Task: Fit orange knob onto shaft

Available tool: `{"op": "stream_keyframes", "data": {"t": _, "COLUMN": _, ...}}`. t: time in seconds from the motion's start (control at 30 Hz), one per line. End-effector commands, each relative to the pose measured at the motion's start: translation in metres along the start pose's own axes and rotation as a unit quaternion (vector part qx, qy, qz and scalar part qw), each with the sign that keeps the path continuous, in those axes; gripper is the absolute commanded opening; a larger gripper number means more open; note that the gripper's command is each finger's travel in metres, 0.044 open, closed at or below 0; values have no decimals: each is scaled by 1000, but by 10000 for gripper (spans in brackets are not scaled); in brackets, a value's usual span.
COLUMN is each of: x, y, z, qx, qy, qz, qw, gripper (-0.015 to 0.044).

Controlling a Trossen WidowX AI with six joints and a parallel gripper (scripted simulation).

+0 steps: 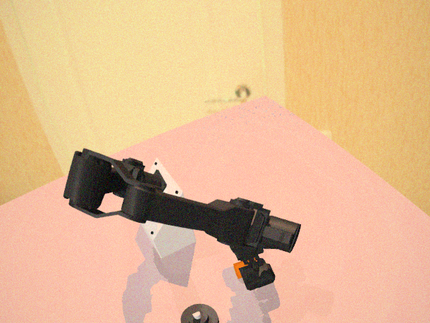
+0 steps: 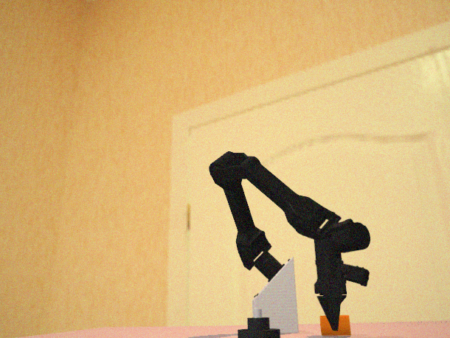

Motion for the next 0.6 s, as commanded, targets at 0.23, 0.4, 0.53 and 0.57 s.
{"op": "stream_keyframes", "data": {"t": 0.23, "x": 0, "y": 0, "z": 0, "qx": 0, "qy": 0, "qz": 0, "qw": 1000, "gripper": 260}}
{"op": "stream_keyframes", "data": {"t": 0.4, "x": 0, "y": 0, "z": 0, "qx": 0, "qy": 0, "qz": 0, "qw": 1000, "gripper": 260}}
{"op": "stream_keyframes", "data": {"t": 0.53, "x": 0, "y": 0, "z": 0, "qx": 0, "qy": 0, "qz": 0, "qw": 1000, "gripper": 260}}
{"op": "stream_keyframes", "data": {"t": 0.57, "x": 0, "y": 0, "z": 0, "qx": 0, "qy": 0, "qz": 0, "qw": 1000, "gripper": 260}}
Point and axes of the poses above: the point midway between the two fingers, 35 mm back from their tips, its own y axis out along the fingers, its own z axis across the jaws, x = y × z, the point moved 8 cm from there along -y, back along the fingers, and after that the axes turned 7 degrees about -y, right-handed, at the moved point
